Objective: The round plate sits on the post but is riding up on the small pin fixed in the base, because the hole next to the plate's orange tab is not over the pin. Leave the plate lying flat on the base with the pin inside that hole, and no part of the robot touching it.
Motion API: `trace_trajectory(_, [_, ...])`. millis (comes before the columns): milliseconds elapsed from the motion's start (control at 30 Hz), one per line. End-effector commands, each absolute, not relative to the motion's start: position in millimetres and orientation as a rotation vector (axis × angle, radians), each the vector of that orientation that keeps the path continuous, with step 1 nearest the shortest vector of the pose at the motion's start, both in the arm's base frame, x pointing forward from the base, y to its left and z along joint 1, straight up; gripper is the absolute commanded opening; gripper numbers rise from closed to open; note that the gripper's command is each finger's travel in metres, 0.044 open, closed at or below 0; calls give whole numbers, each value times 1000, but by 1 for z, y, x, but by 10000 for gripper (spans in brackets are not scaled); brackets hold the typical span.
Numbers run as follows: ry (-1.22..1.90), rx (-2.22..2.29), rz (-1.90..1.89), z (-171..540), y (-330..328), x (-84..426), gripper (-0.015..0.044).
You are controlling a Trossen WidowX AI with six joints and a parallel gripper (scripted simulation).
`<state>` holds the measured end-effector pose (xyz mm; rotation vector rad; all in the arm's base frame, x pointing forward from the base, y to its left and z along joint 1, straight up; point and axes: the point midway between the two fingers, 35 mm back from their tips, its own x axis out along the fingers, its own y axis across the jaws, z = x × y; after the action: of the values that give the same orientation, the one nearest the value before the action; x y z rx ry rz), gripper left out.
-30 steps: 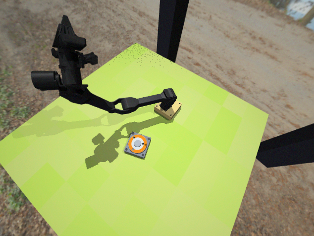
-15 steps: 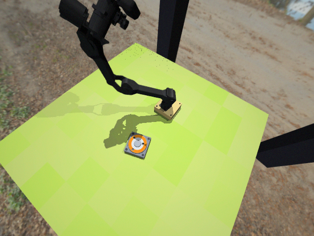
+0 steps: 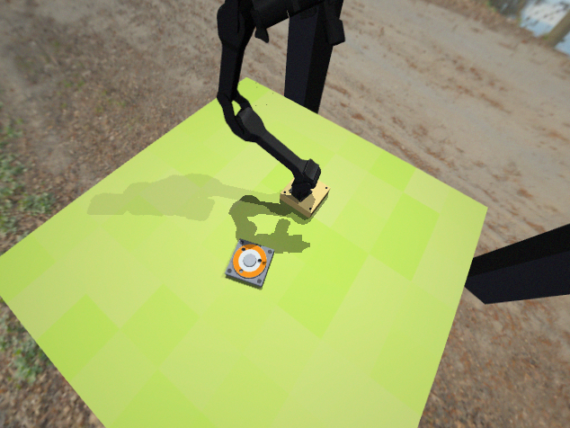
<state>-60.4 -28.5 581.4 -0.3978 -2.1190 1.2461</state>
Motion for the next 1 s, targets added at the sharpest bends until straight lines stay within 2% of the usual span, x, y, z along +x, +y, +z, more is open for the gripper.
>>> trace_trajectory(0, [-1822,-583,1460,567,44,-76,0])
trace_trajectory(167, [-1542,-717,1586,547,103,-74,0])
trace_trajectory(367, [-976,-868,1673,499,193,-40,0])
trace_trajectory(433, [-893,-890,1673,489,206,-31,0])
trace_trajectory(633, [-371,-945,1610,424,264,31,0])
trace_trajectory(700, [-294,-942,1586,415,270,44,0])
trace_trajectory(900, [207,-867,1393,347,289,124,0])
trace_trajectory(967, [262,-857,1357,337,288,135,0])
